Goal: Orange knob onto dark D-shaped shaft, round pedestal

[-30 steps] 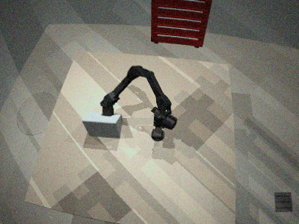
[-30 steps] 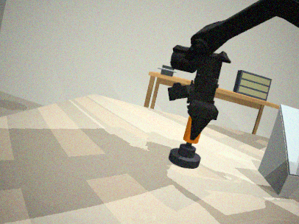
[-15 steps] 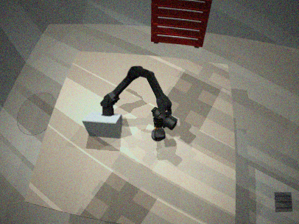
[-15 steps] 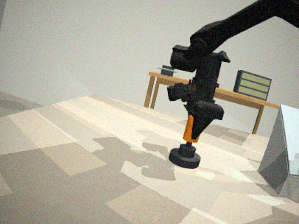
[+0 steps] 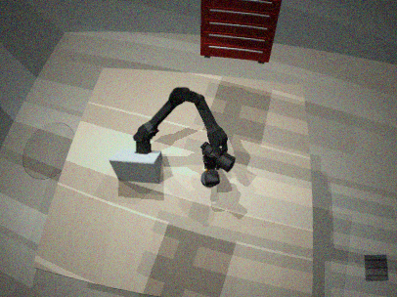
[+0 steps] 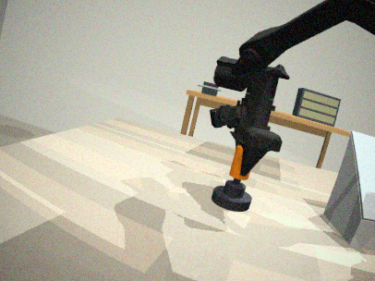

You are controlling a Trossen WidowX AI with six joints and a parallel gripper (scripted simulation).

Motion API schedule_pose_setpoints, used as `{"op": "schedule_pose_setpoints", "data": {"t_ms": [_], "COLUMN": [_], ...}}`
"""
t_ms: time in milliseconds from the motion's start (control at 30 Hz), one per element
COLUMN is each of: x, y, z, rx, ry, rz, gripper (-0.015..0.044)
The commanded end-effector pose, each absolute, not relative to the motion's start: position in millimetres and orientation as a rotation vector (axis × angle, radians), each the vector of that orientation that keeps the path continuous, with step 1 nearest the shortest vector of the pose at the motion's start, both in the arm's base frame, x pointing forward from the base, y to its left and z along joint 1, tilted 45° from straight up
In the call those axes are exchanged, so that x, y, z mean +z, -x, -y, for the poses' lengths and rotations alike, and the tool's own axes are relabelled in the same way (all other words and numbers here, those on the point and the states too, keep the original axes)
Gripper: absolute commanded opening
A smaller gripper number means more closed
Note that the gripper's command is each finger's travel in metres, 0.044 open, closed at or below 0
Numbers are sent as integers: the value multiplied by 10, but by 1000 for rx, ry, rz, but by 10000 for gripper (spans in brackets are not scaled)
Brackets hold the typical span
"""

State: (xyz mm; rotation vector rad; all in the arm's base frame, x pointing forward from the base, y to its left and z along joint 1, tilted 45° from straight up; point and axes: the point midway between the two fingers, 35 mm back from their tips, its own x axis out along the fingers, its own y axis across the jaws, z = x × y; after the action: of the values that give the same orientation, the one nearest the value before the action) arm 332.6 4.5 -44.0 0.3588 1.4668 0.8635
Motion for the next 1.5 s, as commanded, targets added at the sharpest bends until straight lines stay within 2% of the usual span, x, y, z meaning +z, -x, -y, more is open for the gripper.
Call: {"op": "schedule_pose_setpoints", "data": {"t_ms": [0, 500, 1467], "x": [-432, -421, -436], "y": [-3327, -3356, -3339], "z": [-62, -24, -59], "rx": [869, 1012, 1012], "ry": [-357, -200, -200], "rz": [-1462, -1357, -1357], "gripper": [0, 0, 0]}}
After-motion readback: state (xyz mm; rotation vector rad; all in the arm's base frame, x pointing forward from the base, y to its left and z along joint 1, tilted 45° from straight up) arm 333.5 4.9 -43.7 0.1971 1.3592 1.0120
